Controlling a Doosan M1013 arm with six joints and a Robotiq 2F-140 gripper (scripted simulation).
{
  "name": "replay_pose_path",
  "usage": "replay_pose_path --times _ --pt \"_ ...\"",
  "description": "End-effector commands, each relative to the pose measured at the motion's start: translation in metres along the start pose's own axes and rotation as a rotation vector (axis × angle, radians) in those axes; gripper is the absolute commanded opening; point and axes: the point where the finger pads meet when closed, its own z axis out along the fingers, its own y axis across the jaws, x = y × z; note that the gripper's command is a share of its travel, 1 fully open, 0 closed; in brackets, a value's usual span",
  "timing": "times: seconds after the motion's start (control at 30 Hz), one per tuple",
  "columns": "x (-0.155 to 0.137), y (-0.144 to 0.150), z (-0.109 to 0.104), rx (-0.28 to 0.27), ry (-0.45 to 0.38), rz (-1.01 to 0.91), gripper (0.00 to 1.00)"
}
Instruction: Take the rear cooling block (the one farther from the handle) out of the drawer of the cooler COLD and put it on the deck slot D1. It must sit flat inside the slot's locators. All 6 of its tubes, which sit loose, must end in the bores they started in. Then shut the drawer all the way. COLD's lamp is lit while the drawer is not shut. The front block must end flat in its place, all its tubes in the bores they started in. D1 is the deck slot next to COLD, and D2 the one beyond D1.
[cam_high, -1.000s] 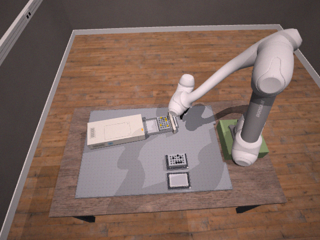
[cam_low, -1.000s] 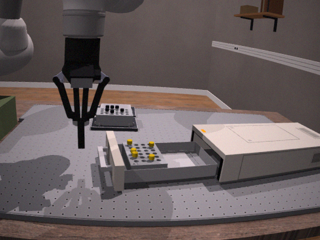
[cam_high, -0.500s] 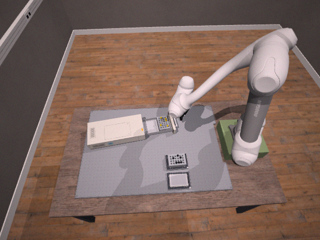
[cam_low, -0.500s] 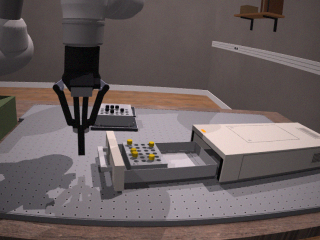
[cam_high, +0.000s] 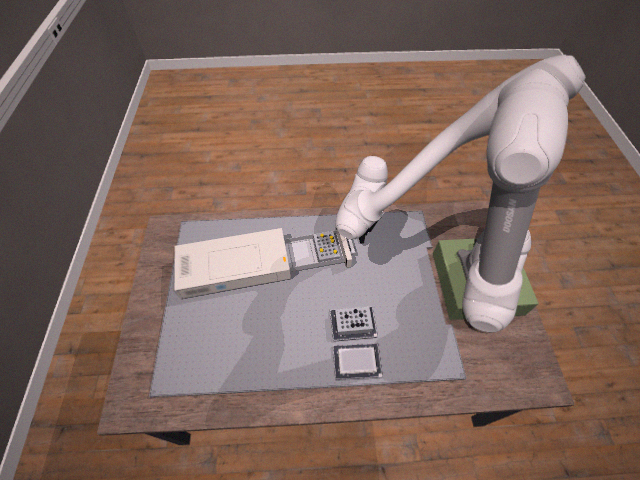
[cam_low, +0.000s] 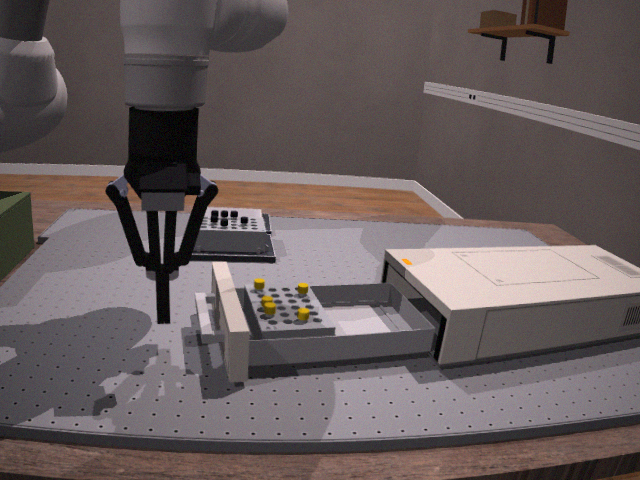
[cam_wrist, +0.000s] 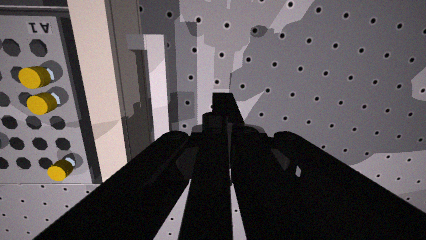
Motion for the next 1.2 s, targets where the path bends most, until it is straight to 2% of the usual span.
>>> replay_pose_path --times 0.0,0.53,0.83,1.17 --pt "0.000 0.000 0.004 0.001 0.000 0.000 0.10" --pt "0.000 0.000 0.022 0.001 0.000 0.000 0.10" --pt "0.000 0.000 0.022 0.001 0.000 0.000 0.10" --pt "0.000 -0.014 0.022 0.001 0.000 0.000 0.10"
